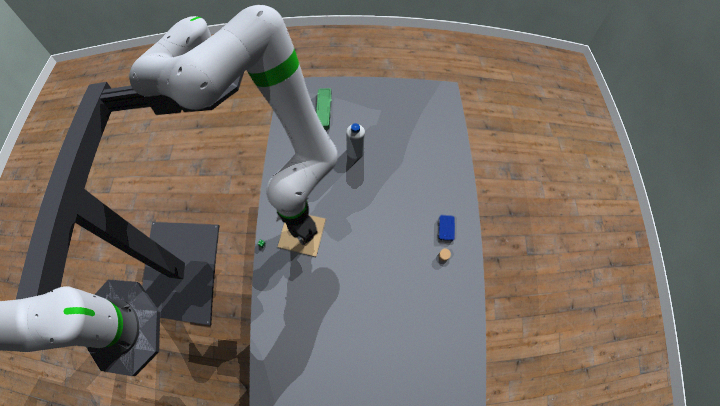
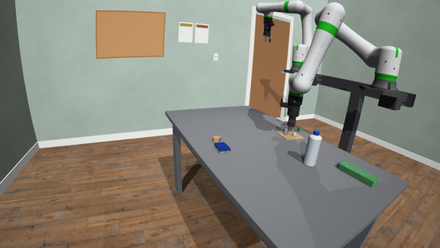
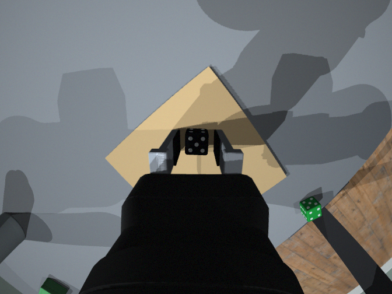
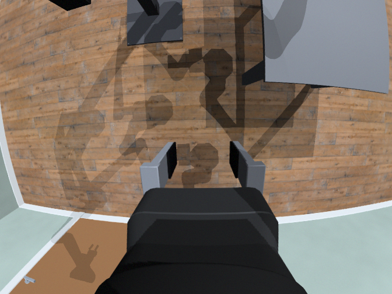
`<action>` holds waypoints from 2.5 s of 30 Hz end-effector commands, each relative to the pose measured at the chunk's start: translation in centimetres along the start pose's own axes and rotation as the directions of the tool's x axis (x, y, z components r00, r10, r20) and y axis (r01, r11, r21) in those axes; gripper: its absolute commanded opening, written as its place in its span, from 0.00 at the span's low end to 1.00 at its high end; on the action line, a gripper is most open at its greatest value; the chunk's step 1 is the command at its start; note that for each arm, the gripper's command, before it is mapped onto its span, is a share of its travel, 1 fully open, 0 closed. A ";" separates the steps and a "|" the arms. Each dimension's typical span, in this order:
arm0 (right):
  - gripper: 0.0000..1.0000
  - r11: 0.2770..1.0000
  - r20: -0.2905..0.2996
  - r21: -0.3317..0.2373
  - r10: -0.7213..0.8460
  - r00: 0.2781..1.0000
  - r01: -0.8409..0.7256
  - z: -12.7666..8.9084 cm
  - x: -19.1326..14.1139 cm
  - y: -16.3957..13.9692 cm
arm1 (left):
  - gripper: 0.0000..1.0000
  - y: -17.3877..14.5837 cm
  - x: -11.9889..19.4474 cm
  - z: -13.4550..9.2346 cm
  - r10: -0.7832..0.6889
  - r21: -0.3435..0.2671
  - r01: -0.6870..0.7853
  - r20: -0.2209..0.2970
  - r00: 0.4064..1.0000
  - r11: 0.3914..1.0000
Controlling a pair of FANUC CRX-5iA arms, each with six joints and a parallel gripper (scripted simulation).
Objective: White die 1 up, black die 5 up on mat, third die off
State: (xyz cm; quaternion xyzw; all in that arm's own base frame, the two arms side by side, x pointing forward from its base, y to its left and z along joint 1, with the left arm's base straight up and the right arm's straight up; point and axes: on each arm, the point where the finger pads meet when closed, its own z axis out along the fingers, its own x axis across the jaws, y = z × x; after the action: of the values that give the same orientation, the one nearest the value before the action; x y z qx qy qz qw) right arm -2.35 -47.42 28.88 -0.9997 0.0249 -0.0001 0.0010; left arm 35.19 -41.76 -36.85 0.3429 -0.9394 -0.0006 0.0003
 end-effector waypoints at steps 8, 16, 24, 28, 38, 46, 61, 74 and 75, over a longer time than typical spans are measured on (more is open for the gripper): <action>1.00 1.000 0.000 -0.002 0.000 1.000 0.000 -0.1 0.0 0.0 | 0.70 -0.1 0.0 -0.2 0.000 0.001 0.000 0.000 1.000 1.000; 1.00 1.000 0.000 -0.002 0.000 1.000 0.000 -0.1 0.0 0.0 | 0.70 -0.1 0.0 -1.9 0.000 0.001 0.000 0.000 1.000 1.000; 1.00 1.000 0.000 -0.002 0.000 1.000 0.000 -0.1 0.0 0.0 | 0.70 -0.1 0.0 -6.2 0.000 0.001 0.000 0.000 1.000 1.000; 1.00 1.000 0.000 -0.002 0.000 1.000 0.000 -0.1 0.0 0.0 | 0.70 -0.1 0.0 -8.0 0.000 0.001 0.000 0.000 1.000 1.000; 1.00 1.000 0.000 -0.002 0.000 1.000 0.000 -0.1 0.0 0.0 | 0.70 -0.1 0.0 -9.1 0.000 0.001 0.000 0.000 1.000 1.000; 1.00 1.000 0.000 -0.002 0.000 1.000 0.000 -0.1 0.0 0.0 | 1.00 -0.1 0.0 -9.1 0.000 0.001 0.000 0.000 1.000 1.000; 1.00 1.000 0.000 -0.002 0.000 1.000 0.000 -0.1 0.0 0.0 | 1.00 -0.1 0.0 -9.1 0.000 0.001 0.000 0.000 1.000 1.000; 1.00 1.000 0.000 -0.002 0.000 1.000 0.000 -0.1 0.0 0.0 | 1.00 -0.1 0.0 -12.8 0.000 0.001 0.000 0.000 1.000 1.000; 1.00 1.000 0.000 -0.002 0.000 1.000 0.000 -0.1 0.0 0.0 | 1.00 -0.1 0.0 -13.3 0.000 0.001 0.000 0.000 1.000 1.000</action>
State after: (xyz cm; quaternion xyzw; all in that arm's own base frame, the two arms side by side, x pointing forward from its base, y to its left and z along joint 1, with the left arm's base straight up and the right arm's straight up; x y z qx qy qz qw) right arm -2.35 -47.42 28.88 -0.9997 0.0249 -0.0001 0.0010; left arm 35.20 -41.76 -24.87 0.3429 -0.9394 -0.0006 0.0002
